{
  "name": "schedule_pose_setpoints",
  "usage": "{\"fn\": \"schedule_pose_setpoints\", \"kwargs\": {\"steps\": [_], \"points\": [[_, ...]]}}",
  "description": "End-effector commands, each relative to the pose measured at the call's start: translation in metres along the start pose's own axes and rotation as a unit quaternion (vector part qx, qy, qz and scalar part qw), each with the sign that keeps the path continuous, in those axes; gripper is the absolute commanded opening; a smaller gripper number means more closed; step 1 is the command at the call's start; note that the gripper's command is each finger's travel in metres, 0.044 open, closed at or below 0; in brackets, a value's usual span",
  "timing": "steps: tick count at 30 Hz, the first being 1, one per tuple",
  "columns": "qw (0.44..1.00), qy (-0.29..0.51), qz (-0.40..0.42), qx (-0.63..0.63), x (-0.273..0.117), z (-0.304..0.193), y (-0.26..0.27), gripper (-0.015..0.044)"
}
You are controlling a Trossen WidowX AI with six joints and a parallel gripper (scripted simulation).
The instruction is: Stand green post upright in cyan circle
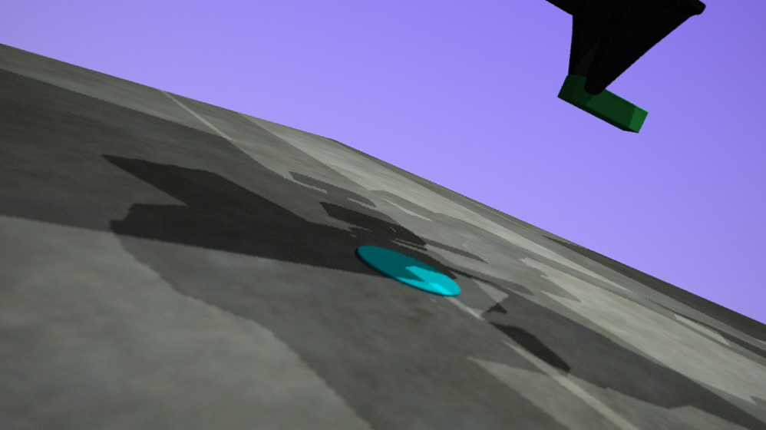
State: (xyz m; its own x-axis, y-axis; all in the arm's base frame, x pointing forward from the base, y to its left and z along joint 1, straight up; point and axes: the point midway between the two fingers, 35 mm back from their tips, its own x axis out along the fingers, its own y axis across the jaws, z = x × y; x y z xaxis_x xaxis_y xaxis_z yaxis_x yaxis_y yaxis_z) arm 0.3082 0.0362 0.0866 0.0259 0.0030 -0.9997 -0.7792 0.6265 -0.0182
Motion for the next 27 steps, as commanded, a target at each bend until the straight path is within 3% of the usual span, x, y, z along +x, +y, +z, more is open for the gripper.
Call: {"fn": "schedule_pose_setpoints", "kwargs": {"steps": [1,27], "points": [[1.000,0.001,-0.001,-0.022,-0.001,0.012,0.004,0.0023],[0.989,-0.002,0.001,-0.147,-0.006,0.081,0.046,0.0023]]}}
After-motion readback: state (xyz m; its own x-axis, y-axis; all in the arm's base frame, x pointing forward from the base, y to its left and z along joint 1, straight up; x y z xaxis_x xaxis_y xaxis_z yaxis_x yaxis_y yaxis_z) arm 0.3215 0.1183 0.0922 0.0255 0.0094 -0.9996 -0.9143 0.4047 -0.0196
